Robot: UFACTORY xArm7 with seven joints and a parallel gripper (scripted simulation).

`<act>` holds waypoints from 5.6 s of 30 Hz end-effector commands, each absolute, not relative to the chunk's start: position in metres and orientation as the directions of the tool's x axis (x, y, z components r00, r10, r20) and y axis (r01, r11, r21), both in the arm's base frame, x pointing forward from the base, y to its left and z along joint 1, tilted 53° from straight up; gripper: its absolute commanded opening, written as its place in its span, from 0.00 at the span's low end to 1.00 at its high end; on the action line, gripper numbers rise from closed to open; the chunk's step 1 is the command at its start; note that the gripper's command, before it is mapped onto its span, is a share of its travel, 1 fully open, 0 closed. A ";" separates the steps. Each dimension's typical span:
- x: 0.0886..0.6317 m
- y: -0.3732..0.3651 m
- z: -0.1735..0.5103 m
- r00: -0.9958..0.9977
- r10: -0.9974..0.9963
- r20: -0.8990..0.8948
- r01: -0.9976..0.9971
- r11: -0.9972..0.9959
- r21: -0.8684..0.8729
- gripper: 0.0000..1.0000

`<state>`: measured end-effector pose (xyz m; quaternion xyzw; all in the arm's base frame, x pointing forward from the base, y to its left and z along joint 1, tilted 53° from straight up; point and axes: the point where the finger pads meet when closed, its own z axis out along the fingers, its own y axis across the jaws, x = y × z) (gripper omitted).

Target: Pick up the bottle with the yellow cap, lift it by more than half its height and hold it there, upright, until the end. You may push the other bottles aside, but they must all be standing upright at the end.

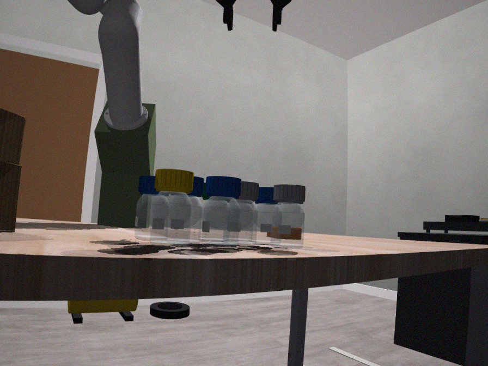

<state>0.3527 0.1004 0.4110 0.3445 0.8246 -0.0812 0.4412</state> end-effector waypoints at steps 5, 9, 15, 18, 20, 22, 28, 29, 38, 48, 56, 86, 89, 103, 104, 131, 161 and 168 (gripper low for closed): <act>0.353 0.102 0.412 -0.372 0.496 -0.784 0.638 0.751 0.173 0.79; 0.353 0.102 0.412 -0.372 0.496 -0.784 0.638 0.751 0.173 0.79; 0.353 0.102 0.412 -0.372 0.496 -0.784 0.638 0.751 0.173 0.79; 0.353 0.102 0.412 -0.372 0.496 -0.784 0.638 0.751 0.173 0.79; 0.353 0.102 0.412 -0.372 0.496 -0.784 0.638 0.751 0.173 0.79; 0.353 0.102 0.412 -0.372 0.496 -0.784 0.638 0.751 0.173 0.79; 0.353 0.102 0.412 -0.372 0.496 -0.784 0.638 0.751 0.173 0.79; 0.353 0.102 0.412 -0.372 0.496 -0.784 0.638 0.751 0.173 0.79; 0.353 0.102 0.412 -0.372 0.496 -0.784 0.638 0.751 0.173 0.79; 0.353 0.102 0.412 -0.372 0.496 -0.784 0.638 0.751 0.173 0.79; 0.353 0.099 0.412 -0.360 0.501 -0.787 0.640 0.746 0.182 0.79; 0.371 0.018 0.399 -0.115 0.721 -0.684 0.737 0.523 0.428 0.79; 0.372 0.005 0.396 -0.072 0.749 -0.659 0.743 0.481 0.465 0.79; 0.372 -0.033 0.385 0.064 0.823 -0.564 0.745 0.337 0.576 0.79; 0.372 -0.038 0.383 0.084 0.832 -0.549 0.743 0.315 0.591 0.79; 0.383 -0.056 0.371 0.141 0.852 -0.505 0.732 0.253 0.632 0.79; 0.445 -0.105 0.312 0.152 0.857 -0.492 0.730 0.238 0.641 0.79; 0.448 -0.110 0.306 0.152 0.857 -0.492 0.731 0.238 0.640 0.79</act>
